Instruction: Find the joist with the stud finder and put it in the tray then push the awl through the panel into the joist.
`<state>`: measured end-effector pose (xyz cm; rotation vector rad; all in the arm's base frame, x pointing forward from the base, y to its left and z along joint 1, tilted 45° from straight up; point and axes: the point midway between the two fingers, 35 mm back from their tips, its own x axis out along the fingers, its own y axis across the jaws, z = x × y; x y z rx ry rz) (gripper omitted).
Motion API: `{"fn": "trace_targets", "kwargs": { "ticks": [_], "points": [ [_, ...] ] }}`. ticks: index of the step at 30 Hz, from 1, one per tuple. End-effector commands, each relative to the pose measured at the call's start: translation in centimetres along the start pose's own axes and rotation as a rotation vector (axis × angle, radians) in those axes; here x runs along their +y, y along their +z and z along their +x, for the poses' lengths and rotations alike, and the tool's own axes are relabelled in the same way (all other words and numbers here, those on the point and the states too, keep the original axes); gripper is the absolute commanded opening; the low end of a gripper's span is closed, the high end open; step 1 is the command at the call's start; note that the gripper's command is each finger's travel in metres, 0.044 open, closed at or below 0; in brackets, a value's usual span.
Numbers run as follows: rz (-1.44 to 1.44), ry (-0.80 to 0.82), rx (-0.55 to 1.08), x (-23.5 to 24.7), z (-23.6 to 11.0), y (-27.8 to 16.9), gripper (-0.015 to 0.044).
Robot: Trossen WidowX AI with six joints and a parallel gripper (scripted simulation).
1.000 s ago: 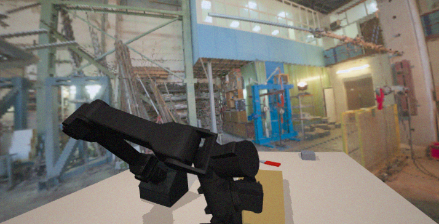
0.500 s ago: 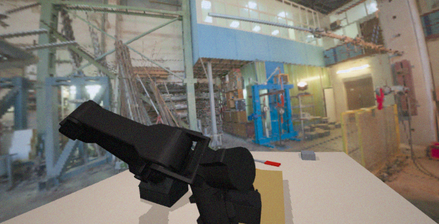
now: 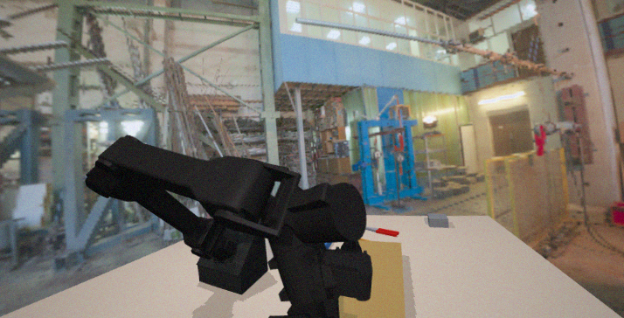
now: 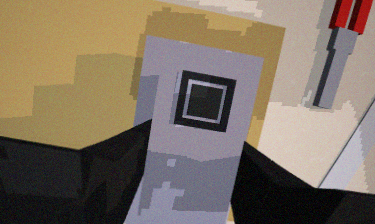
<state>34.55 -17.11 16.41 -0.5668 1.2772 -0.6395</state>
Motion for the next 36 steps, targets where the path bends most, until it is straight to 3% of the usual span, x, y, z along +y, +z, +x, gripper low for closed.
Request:
{"fn": "trace_targets", "kwargs": {
  "ticks": [1, 11, 16, 36],
  "points": [
    [0.003, -0.001, -0.005, 0.0, -1.9, 0.8, 0.0000],
    [0.002, -0.005, -0.005, -0.3, -6.9, 1.6, 0.0000],
    [-0.023, 0.009, -0.010, 0.6, -7.2, 2.0, 0.0000],
    [-0.523, 0.246, -0.074, 21.2, -8.7, 4.0, 0.0000]
  ]
}}
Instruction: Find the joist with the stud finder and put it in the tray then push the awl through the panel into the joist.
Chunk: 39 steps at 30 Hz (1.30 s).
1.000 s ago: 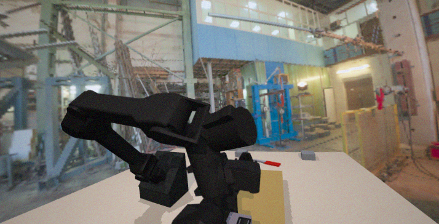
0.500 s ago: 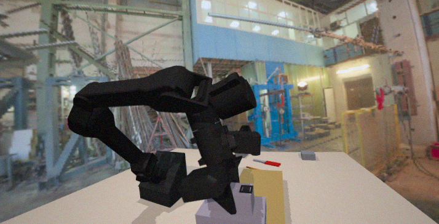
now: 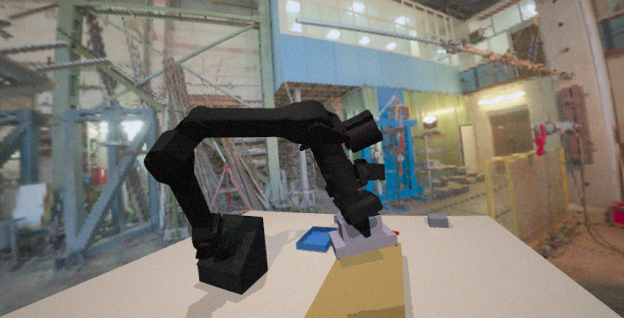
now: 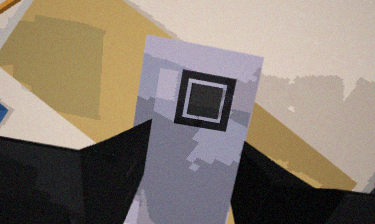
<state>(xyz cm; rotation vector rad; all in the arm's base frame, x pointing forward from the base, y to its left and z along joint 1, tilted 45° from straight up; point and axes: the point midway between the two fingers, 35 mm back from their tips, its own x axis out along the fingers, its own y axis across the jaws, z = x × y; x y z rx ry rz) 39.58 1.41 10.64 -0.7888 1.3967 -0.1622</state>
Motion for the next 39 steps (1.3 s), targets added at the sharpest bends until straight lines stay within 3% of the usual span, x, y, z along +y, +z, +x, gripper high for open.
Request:
{"fn": "trace_targets", "kwargs": {
  "ticks": [1, 19, 39],
  "points": [
    [-0.113, 0.047, -0.006, 4.4, 0.5, 1.4, 0.0000],
    [-0.575, 0.204, 0.002, 23.2, 2.1, 1.7, 0.0000],
    [-1.043, 0.301, 0.084, 39.8, 5.0, -7.0, 0.0000]
  ]
}}
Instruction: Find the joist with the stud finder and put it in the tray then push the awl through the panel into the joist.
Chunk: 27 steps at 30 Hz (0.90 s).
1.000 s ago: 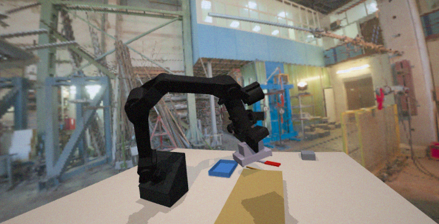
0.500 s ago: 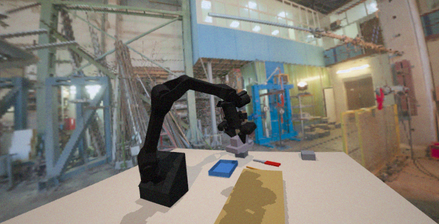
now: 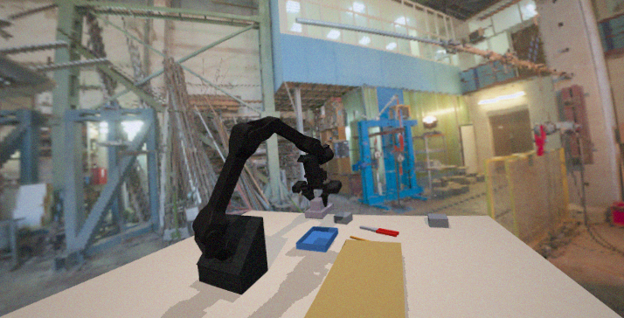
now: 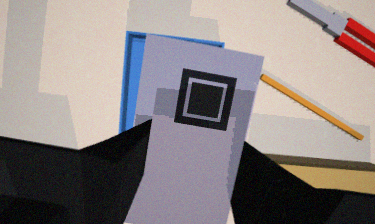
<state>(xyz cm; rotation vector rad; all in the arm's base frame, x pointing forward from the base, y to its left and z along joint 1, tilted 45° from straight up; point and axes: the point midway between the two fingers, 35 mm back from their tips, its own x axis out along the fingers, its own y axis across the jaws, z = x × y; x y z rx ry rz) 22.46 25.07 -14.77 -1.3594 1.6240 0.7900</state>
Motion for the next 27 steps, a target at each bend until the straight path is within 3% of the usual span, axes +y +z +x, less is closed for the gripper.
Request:
{"fn": "trace_targets", "kwargs": {
  "ticks": [1, 27],
  "points": [
    [-0.063, 0.019, 0.020, 2.1, 1.4, 0.6, 0.0000],
    [-0.064, 0.018, 0.021, 2.0, 6.1, -0.5, 0.0000]
  ]
}}
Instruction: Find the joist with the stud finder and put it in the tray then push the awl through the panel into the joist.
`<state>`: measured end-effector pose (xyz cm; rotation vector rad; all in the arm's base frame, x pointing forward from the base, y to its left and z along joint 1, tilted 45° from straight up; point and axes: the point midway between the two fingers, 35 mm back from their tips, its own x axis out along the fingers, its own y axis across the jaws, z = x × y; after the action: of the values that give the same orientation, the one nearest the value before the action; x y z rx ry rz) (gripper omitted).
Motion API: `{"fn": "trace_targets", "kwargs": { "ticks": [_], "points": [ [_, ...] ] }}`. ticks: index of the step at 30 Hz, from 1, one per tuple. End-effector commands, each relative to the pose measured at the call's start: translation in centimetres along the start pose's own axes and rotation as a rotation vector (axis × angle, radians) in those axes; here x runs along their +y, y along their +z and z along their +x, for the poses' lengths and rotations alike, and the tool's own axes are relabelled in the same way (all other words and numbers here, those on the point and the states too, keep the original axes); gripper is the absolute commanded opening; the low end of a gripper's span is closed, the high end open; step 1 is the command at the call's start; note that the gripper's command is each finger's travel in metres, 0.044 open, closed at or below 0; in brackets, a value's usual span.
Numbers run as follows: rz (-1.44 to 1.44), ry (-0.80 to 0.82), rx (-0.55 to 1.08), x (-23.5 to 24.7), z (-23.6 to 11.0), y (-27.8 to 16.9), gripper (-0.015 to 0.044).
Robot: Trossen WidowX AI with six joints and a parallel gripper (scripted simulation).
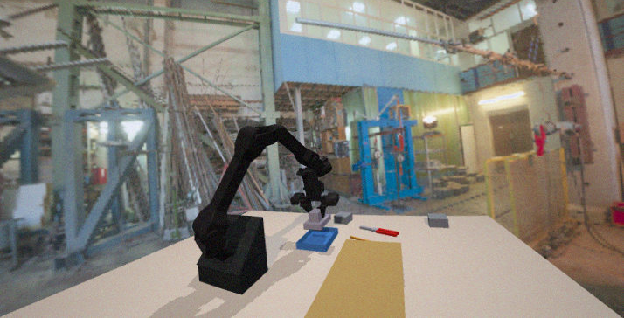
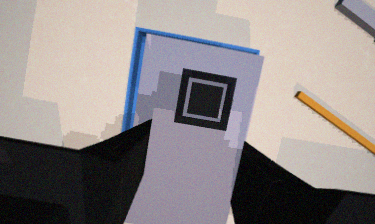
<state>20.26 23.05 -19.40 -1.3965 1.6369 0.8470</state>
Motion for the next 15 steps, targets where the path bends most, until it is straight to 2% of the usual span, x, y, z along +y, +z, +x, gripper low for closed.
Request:
{"fn": "trace_targets", "kwargs": {
  "ticks": [1, 15],
  "points": [
    [-0.005, 0.000, 0.007, 0.0, 1.2, -0.3, 0.0000],
    [-0.005, 0.000, 0.008, 0.1, 4.0, -1.4, 0.0000]
  ]
}}
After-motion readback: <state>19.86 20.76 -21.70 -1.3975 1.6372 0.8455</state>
